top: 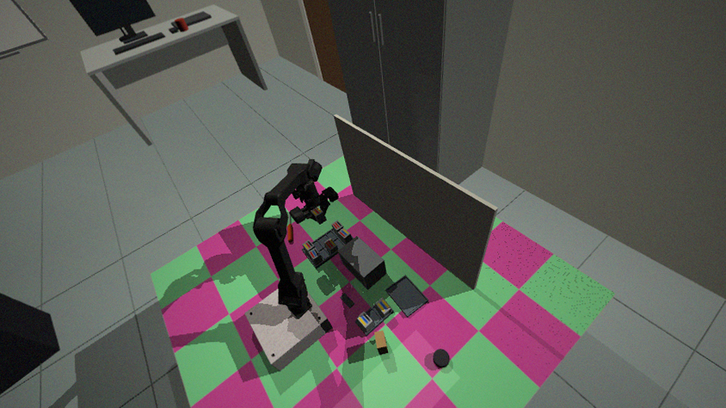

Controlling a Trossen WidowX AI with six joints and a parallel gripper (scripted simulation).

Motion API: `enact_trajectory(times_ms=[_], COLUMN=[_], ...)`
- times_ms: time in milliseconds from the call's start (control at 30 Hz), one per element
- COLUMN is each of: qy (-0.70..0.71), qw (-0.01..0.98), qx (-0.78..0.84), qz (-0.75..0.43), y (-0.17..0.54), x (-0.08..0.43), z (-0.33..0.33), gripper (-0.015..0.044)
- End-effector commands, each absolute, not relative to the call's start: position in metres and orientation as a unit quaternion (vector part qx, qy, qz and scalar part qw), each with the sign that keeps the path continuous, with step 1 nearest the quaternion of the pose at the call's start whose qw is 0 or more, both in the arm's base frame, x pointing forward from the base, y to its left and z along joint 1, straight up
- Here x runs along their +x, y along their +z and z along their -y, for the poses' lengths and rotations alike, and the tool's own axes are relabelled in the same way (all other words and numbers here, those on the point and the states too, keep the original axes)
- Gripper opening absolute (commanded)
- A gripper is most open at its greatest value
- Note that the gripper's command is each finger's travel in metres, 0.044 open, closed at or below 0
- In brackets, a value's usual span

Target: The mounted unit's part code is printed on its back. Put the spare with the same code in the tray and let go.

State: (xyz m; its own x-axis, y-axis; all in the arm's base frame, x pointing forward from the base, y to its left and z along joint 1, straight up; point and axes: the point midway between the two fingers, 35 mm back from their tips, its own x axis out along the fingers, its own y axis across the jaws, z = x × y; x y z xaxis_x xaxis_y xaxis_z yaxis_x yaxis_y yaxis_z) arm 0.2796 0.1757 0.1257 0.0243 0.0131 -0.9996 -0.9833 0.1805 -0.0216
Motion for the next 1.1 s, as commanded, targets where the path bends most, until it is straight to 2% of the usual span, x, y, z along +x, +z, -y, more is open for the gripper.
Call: enact_trajectory(times_ms=[0,567,1067], qy=[0.448,0.440,0.428], qw=[0.557,0.561,0.569], qx=[-0.455,-0.455,-0.452], qz=[-0.531,-0.533,-0.537], y=[0.129,0.130,0.132], x=[0.291,0.337,0.355], z=[-0.160,-0.071,0.018], gripper=[0.0000,0.0000,0.0000])
